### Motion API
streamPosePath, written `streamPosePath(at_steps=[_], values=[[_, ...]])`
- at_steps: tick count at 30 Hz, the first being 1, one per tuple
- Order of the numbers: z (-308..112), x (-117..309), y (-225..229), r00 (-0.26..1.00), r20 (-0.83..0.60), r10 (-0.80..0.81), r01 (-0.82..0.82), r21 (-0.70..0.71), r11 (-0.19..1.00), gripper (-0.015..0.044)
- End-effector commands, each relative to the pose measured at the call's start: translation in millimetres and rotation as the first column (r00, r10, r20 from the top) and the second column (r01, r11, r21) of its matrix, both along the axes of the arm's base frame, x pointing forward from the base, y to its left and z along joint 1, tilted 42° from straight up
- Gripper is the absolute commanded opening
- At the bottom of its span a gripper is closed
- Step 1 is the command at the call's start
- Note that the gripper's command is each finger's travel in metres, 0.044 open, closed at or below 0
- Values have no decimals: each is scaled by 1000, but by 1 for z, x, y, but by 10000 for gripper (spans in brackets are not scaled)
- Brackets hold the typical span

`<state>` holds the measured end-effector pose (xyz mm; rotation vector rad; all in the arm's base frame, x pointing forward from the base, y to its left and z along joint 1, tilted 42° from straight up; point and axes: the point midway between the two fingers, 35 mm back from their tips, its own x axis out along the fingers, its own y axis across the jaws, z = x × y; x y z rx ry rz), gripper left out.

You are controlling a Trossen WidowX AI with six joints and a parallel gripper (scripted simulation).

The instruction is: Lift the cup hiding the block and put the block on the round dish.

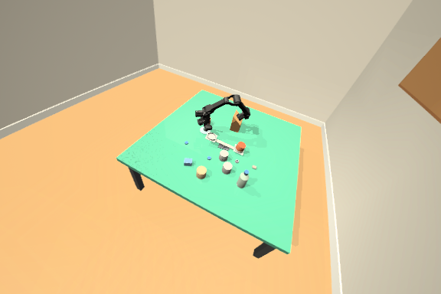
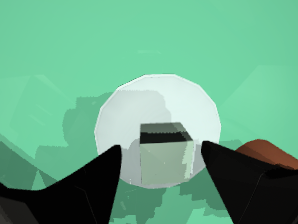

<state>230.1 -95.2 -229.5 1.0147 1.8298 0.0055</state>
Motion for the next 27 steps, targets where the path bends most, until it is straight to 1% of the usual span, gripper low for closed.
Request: streamPosePath(at_steps=[1, 3, 6, 12, 16, 27], values=[[0, 0, 0, 1000, 1, 1, -1, -1, 1000, 394], [9, 3, -9, 1000, 1, 0, 0, -1, 1000, 440], [41, 8, -35, 1000, 0, -5, 5, -2, 1000, 440], [45, 9, -39, 1000, 0, -6, 6, -2, 1000, 440], [76, 13, -65, 1000, 1, -14, 14, -4, 1000, 440], [78, 13, -66, 1000, 1, -15, 15, -5, 1000, 440]])
